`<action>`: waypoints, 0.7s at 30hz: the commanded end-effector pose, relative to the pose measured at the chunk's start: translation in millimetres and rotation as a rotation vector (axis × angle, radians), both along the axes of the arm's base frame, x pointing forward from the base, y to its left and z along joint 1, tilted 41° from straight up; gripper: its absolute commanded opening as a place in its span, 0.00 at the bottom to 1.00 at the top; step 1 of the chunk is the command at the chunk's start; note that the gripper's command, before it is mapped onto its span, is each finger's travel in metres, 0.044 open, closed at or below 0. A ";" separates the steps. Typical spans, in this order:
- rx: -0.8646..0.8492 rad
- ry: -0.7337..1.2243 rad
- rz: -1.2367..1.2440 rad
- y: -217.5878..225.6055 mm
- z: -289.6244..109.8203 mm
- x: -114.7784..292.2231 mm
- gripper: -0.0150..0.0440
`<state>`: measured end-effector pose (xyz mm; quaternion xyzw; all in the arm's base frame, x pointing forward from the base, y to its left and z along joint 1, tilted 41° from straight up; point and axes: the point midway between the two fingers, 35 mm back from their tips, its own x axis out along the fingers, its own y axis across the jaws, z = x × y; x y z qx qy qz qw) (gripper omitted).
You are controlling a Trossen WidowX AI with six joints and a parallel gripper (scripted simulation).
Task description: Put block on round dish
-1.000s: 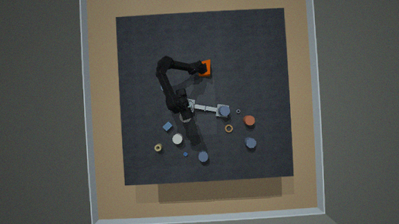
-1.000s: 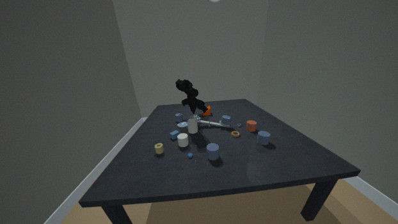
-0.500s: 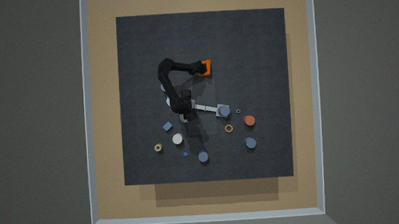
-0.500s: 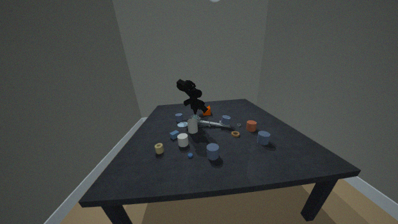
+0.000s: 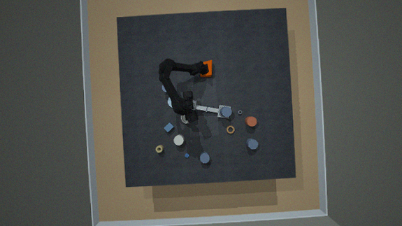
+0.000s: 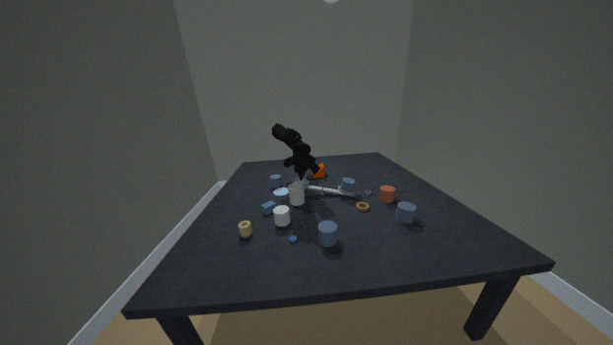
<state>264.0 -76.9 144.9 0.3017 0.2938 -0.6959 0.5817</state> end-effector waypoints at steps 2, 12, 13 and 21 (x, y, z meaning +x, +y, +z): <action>-0.003 0.001 0.002 -5.9 -5.6 -2.2 0.69; -0.004 0.001 0.002 -13.6 -14.6 -4.5 0.65; -0.004 0.001 0.002 -13.6 -14.6 -4.5 0.61; -0.004 0.001 0.002 -13.6 -14.6 -4.5 0.45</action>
